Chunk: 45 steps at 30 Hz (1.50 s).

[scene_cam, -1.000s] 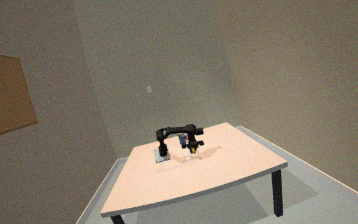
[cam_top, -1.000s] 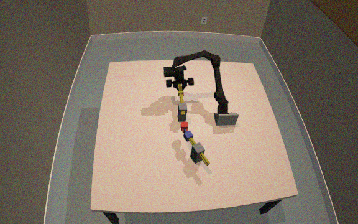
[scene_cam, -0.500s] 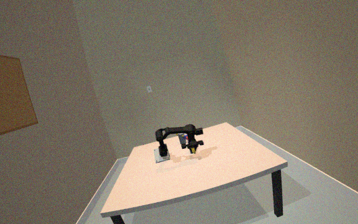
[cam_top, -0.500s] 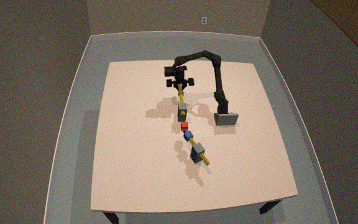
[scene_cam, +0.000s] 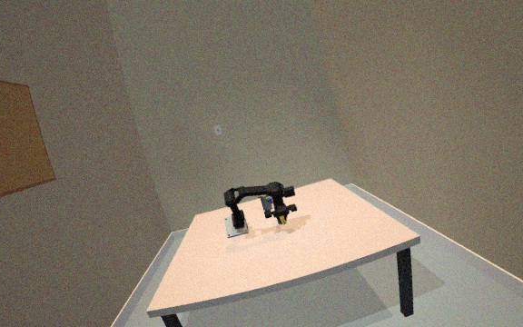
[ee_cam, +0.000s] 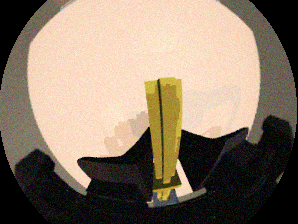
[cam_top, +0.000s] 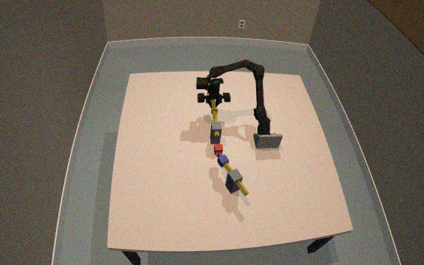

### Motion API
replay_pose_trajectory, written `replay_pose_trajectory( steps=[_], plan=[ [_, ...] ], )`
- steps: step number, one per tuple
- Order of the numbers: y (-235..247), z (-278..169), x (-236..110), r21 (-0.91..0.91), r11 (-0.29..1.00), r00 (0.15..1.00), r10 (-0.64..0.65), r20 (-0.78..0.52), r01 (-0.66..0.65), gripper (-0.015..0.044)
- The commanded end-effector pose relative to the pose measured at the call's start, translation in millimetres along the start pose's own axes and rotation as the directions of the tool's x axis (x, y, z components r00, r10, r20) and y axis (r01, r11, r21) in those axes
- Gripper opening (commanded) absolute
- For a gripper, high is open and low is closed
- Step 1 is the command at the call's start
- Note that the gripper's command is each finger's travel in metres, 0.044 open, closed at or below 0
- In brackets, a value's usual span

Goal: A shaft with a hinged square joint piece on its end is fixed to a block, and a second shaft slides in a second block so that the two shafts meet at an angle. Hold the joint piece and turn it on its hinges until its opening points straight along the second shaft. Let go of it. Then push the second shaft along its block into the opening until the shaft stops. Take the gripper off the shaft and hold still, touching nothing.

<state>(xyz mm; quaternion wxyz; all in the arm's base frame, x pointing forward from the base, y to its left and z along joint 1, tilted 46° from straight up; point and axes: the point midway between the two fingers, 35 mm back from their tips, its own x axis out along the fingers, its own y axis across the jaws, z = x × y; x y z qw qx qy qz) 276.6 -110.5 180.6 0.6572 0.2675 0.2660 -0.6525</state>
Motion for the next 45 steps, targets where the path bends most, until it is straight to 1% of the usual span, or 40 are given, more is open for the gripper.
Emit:
replay_pose_trajectory(
  steps=[1, 2, 10, 45],
  plan=[
    [0.1, 0.0, 0.0, 0.004, 1.0, 1.0, -0.002, 0.0, 0.002, 0.002],
    [0.1, 0.0, 0.0, 0.004, 1.0, 1.0, -0.002, 0.0, 0.002, 0.0],
    [0.2, -5.0, 0.3, 0.003, 1.0, 1.0, 0.006, 0.001, -0.006, 0.0],
    [0.1, -57.6, 1.5, -0.001, 1.0, 1.0, 0.022, 0.003, -0.022, 0.0]
  ],
)
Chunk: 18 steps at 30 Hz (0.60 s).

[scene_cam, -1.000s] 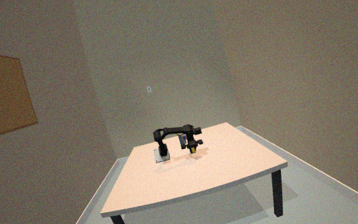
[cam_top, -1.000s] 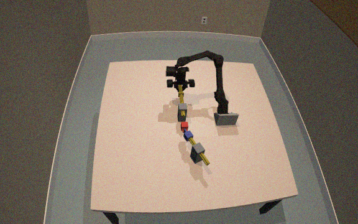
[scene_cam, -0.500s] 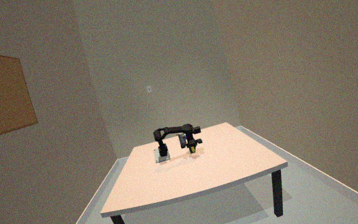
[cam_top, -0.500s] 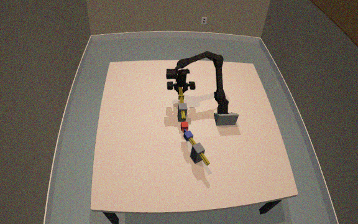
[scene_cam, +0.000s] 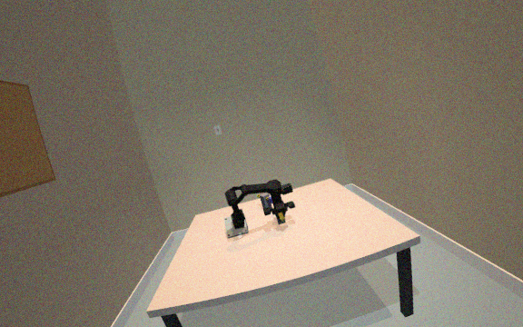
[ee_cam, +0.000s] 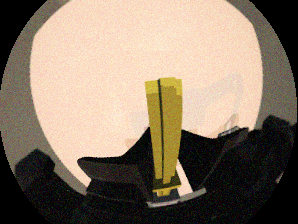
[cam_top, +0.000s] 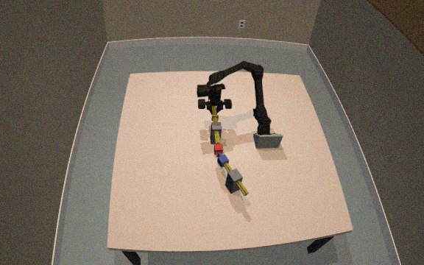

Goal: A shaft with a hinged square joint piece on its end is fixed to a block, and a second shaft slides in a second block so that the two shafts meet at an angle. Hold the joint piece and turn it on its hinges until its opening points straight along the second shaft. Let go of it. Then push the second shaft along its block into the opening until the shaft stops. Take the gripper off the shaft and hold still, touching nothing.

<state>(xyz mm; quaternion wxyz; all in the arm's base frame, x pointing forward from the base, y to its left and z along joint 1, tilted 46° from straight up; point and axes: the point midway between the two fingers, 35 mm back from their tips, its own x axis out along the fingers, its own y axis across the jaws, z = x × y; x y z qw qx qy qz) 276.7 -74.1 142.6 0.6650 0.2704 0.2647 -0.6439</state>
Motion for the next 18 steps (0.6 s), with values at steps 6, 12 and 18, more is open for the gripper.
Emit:
replay_pose_trajectory(
  steps=[6, 12, 18],
  plan=[
    [0.1, -13.9, 1.1, 0.002, 1.0, 1.0, -0.001, 0.005, 0.001, 0.0],
    [0.1, -22.8, 1.1, 0.002, 1.0, 1.0, -0.002, 0.005, 0.001, 0.0],
    [0.1, -32.6, 1.2, 0.002, 1.0, 1.0, -0.002, 0.004, 0.002, 0.0]
  ],
)
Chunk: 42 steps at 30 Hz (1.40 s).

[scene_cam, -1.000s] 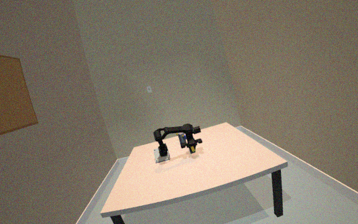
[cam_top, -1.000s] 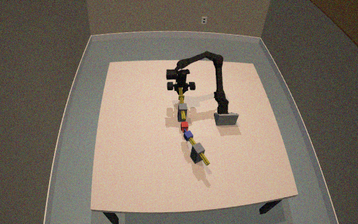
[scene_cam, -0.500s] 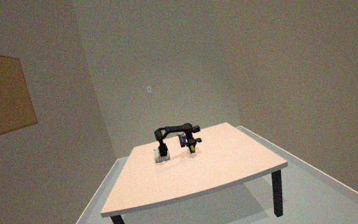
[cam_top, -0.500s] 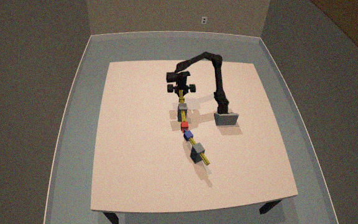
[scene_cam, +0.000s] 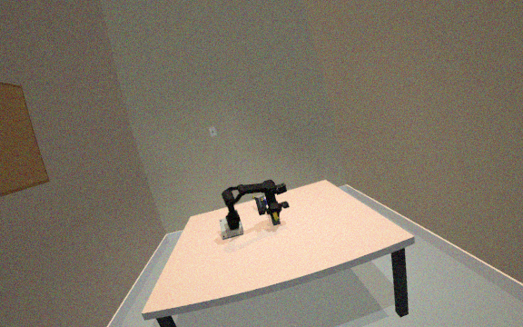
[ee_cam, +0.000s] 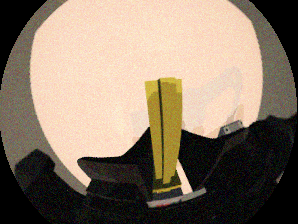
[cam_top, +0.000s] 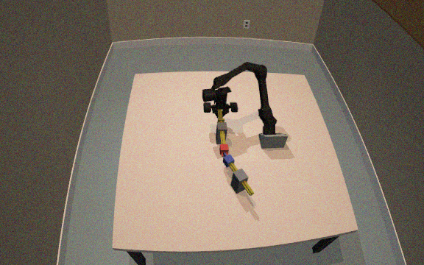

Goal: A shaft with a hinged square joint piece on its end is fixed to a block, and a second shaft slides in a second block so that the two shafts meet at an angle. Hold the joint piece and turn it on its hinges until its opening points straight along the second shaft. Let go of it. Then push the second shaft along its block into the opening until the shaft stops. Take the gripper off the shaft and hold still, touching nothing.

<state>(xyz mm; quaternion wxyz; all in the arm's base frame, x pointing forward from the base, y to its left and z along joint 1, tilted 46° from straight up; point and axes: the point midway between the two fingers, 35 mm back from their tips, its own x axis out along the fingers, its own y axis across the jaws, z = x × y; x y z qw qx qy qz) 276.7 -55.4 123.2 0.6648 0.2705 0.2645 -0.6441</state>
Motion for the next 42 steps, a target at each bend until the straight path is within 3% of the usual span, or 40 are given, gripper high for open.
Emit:
replay_pose_trajectory(
  steps=[1, 27, 30, 35, 42],
  plan=[
    [-0.1, -7.2, 1.0, 0.002, 1.0, 1.0, -0.001, 0.004, 0.001, 0.0],
    [-0.1, -25.0, 0.3, 0.001, 1.0, 1.0, 0.0, 0.001, 0.0, 0.0],
    [-0.1, -25.0, 0.3, 0.001, 1.0, 1.0, 0.0, 0.001, 0.0, 0.0067],
    [-0.1, -25.0, 0.3, 0.001, 1.0, 1.0, 0.0, 0.001, 0.0, 0.0067],
    [-0.1, -25.0, 0.3, 0.001, 1.0, 1.0, 0.0, 0.001, 0.0, 0.0251]
  ],
)
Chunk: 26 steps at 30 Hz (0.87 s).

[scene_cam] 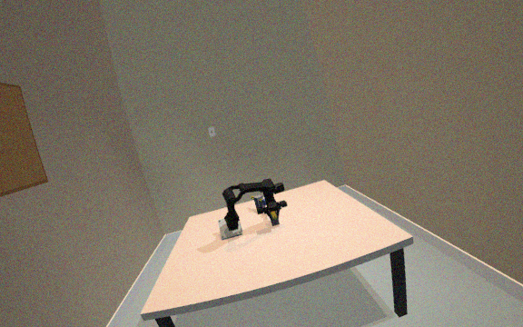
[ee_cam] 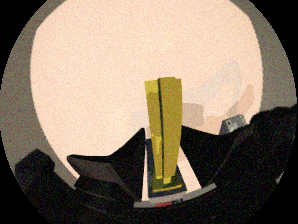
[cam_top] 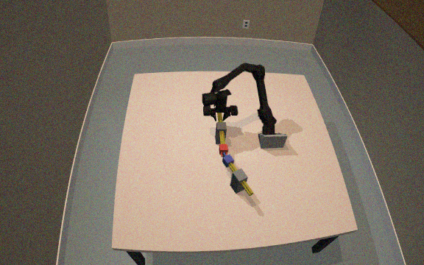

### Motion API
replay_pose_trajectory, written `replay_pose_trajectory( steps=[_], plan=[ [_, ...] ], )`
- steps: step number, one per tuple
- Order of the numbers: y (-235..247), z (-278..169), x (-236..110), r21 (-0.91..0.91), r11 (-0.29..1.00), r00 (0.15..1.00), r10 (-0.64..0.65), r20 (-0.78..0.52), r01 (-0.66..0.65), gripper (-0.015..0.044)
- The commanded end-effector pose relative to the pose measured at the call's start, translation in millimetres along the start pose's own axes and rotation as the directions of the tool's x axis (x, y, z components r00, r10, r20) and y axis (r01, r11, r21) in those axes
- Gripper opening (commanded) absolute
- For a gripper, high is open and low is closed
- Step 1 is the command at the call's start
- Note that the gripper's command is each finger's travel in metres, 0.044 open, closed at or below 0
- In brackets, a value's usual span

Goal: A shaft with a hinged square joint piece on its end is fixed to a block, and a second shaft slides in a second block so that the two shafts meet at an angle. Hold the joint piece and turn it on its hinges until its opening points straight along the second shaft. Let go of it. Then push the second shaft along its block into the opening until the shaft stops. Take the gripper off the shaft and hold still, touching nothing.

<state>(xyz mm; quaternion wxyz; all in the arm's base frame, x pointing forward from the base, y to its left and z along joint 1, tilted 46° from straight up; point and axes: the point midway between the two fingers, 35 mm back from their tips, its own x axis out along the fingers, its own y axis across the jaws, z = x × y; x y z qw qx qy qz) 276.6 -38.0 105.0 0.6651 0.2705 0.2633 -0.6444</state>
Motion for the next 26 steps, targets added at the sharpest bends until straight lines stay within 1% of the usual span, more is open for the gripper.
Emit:
replay_pose_trajectory(
  steps=[1, 7, 18, 19, 22, 26],
  plan=[
    [0.0, 0.2, 0.0, 0.0, 1.0, 1.0, 0.0, -0.001, 0.0, 0.0277],
    [0.0, 0.2, 0.0, 0.0, 1.0, 1.0, 0.0, -0.001, 0.0, 0.0434],
    [0.0, 0.2, 0.0, 0.0, 1.0, 1.0, 0.0, -0.001, 0.0, 0.044],
    [0.1, 0.2, -2.3, 0.0, 1.0, 1.0, 0.0, -0.001, 0.0, 0.044],
    [-0.1, 0.8, -26.4, -0.001, 1.0, 1.0, -0.002, 0.0, 0.002, 0.044],
    [-0.2, 0.9, -31.1, -0.001, 1.0, 1.0, -0.002, 0.001, 0.002, 0.044]
  ],
)
